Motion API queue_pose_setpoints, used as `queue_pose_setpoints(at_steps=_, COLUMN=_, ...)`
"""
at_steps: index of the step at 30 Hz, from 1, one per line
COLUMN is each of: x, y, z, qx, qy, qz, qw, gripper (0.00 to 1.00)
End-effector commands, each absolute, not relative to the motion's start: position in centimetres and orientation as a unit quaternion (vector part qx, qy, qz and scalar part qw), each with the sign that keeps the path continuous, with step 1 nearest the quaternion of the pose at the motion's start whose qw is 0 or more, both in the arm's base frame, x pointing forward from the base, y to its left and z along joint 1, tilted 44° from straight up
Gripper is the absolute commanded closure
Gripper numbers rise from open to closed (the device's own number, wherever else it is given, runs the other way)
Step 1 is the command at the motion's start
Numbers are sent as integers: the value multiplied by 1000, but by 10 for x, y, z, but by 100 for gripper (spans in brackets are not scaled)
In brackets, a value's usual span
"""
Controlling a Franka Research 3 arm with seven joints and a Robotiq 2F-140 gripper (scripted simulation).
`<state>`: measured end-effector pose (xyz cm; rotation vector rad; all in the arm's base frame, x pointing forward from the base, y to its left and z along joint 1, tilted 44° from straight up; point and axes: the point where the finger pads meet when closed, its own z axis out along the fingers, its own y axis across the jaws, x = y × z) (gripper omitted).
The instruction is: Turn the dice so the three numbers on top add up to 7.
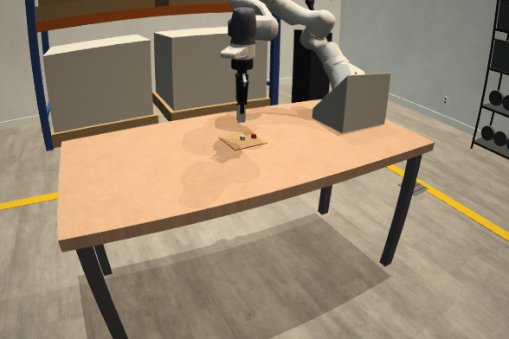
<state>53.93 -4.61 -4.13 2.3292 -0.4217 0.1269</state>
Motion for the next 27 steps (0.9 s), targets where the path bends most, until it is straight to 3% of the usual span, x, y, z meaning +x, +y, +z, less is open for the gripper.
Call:
queue_pose_setpoints(at_steps=1, x=546, y=-65, z=-21, qx=924, qy=-86, qz=14, qw=374, gripper=93)
queue_pose_setpoints(at_steps=27, x=549, y=-92, z=-3, qx=925, qy=-61, qz=4, qw=375, gripper=93)
